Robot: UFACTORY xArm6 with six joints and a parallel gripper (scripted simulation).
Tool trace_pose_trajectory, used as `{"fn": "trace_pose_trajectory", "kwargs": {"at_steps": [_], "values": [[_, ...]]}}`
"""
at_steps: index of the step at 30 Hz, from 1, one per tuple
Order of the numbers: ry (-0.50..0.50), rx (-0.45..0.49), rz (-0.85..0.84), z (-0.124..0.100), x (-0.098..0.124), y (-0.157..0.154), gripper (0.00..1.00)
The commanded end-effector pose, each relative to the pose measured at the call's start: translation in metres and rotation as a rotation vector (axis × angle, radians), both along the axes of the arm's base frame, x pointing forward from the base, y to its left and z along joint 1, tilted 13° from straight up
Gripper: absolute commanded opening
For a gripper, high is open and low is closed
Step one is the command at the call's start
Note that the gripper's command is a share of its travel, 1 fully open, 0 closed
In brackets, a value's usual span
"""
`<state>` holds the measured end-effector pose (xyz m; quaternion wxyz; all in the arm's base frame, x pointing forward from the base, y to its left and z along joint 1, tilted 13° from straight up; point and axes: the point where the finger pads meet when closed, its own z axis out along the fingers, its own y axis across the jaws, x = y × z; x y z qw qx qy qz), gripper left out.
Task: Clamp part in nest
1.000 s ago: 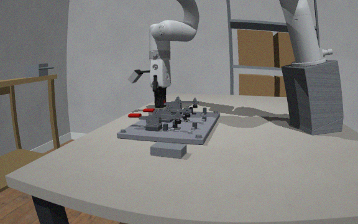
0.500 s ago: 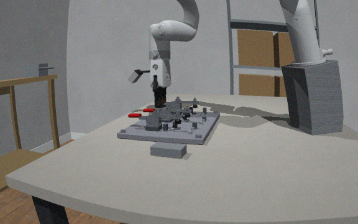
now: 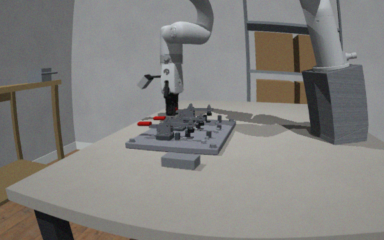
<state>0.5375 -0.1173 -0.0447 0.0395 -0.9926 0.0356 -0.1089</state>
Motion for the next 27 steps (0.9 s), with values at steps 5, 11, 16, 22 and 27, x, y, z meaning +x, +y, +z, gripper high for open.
{"fn": "trace_pose_trajectory", "kwargs": {"at_steps": [5, 11, 16, 22, 27], "values": [[-0.004, -0.001, 0.000, 0.0017, 0.0013, -0.0005, 0.00], [-0.004, -0.001, 0.000, 0.0022, 0.0010, -0.0005, 0.00], [-0.004, -0.001, 0.000, 0.0030, 0.0005, -0.0005, 0.00], [-0.004, -0.001, 0.000, 0.0052, -0.0010, -0.0006, 0.00], [-0.004, -0.001, 0.000, 0.0080, -0.0030, -0.0007, 0.00]]}}
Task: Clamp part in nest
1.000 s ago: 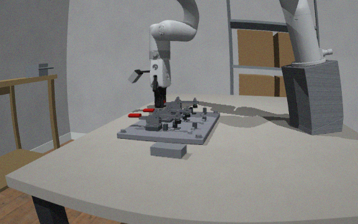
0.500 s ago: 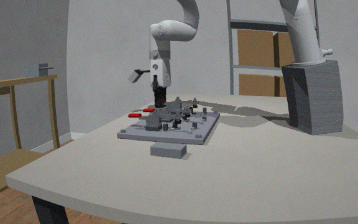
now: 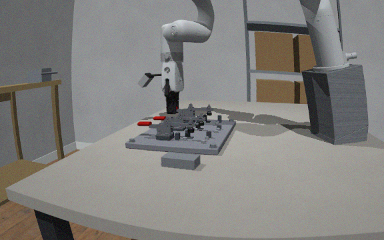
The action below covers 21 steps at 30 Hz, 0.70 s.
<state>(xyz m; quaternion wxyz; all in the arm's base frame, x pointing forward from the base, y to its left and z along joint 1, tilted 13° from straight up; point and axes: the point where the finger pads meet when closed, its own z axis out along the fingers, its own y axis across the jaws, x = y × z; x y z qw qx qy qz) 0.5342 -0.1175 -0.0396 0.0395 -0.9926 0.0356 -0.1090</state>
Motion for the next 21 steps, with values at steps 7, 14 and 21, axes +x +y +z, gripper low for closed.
{"fn": "trace_pose_trajectory", "kwargs": {"at_steps": [7, 14, 21], "values": [[-0.004, -0.001, 0.000, 0.006, -0.003, -0.001, 0.00], [-0.004, -0.001, 0.000, 0.011, -0.008, -0.001, 0.00], [-0.004, -0.001, 0.000, 0.014, -0.013, -0.001, 0.00]]}}
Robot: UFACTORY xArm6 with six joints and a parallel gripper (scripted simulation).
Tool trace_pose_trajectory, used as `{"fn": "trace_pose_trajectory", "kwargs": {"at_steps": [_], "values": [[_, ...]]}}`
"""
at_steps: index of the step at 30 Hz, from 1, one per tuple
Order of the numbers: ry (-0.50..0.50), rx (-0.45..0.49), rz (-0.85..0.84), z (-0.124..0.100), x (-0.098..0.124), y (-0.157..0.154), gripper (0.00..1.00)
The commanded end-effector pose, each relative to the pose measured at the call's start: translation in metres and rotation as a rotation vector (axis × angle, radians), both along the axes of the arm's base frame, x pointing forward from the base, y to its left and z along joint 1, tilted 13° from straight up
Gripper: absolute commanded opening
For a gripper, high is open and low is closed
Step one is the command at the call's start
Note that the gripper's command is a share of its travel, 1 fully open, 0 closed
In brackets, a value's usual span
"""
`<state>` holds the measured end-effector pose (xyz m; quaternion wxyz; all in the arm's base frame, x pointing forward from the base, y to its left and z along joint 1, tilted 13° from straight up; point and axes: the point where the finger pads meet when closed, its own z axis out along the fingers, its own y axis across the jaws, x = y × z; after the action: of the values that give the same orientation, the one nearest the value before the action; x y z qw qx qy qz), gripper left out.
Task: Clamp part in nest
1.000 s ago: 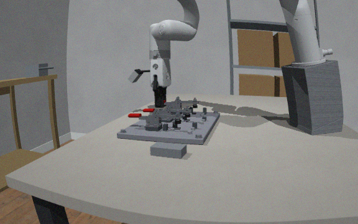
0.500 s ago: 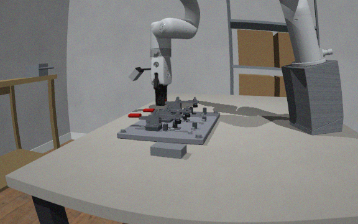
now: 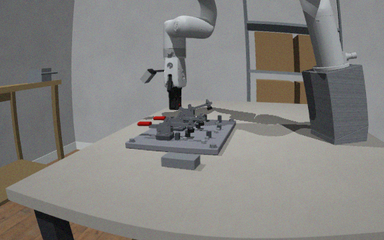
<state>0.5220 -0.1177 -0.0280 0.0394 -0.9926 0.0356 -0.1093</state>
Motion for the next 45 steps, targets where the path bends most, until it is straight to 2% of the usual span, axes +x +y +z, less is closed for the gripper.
{"fn": "trace_pose_trajectory", "kwargs": {"at_steps": [1, 30, 45], "values": [[-0.003, -0.001, 0.000, 0.003, -0.002, 0.000, 0.00], [-0.003, -0.001, 0.000, 0.008, -0.030, 0.001, 0.00], [-0.003, -0.001, 0.000, 0.007, -0.036, 0.001, 0.00]]}}
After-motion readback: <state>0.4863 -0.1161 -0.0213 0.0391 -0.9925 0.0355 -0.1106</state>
